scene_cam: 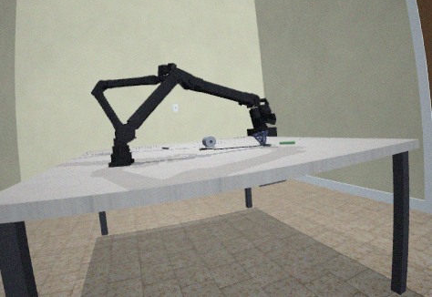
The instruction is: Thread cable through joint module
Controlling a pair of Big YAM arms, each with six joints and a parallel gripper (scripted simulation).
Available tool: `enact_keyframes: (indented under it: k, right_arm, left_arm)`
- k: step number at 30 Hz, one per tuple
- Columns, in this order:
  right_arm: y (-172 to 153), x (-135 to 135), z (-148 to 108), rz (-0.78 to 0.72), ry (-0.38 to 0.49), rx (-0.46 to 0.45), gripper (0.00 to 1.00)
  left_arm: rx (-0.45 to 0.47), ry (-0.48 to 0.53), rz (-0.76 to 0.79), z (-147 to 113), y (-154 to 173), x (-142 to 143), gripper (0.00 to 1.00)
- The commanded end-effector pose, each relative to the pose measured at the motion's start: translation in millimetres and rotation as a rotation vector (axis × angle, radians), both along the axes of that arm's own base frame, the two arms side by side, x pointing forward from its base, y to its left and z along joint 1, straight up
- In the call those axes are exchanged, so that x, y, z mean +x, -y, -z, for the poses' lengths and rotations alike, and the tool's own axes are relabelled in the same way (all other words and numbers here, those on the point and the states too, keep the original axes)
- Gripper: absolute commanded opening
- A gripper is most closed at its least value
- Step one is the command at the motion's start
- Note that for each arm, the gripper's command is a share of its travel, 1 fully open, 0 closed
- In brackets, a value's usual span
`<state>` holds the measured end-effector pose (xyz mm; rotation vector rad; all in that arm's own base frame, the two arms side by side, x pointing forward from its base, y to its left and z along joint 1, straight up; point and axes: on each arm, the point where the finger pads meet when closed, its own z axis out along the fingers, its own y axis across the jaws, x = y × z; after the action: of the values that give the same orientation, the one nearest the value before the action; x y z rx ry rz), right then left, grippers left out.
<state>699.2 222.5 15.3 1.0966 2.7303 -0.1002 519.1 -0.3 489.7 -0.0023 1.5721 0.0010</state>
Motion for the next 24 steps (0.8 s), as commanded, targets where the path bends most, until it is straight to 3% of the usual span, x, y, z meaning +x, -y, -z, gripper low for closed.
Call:
enact_keyframes:
  k: [1,6,7,19,24]
  right_arm:
    - [9.4,0.4,15.5,-0.001,-0.028,-0.008,0.27]
    - [9.4,0.4,15.5,-0.001,-0.028,-0.008,0.27]
    - [9.4,0.4,15.5,-0.001,-0.028,-0.008,0.0]
    - [8.1,0.0,15.5,-0.002,-0.028,-0.008,0.0]
    - [1.7,5.8,-3.8,-0.002,0.0,0.005,0.0]
  left_arm:
    - [0.006,0.069,-0.006,-42.0,-3.4,0.1,0.96]
    - [0.006,0.069,-0.006,-42.0,-3.4,0.1,0.96]
    - [0.006,0.069,-0.006,-42.0,-3.4,0.1,0.96]
    - [0.006,0.069,-0.006,-42.0,-3.4,0.1,0.96]
    - [0.006,0.069,-0.006,-42.0,-3.4,0.1,0.96]
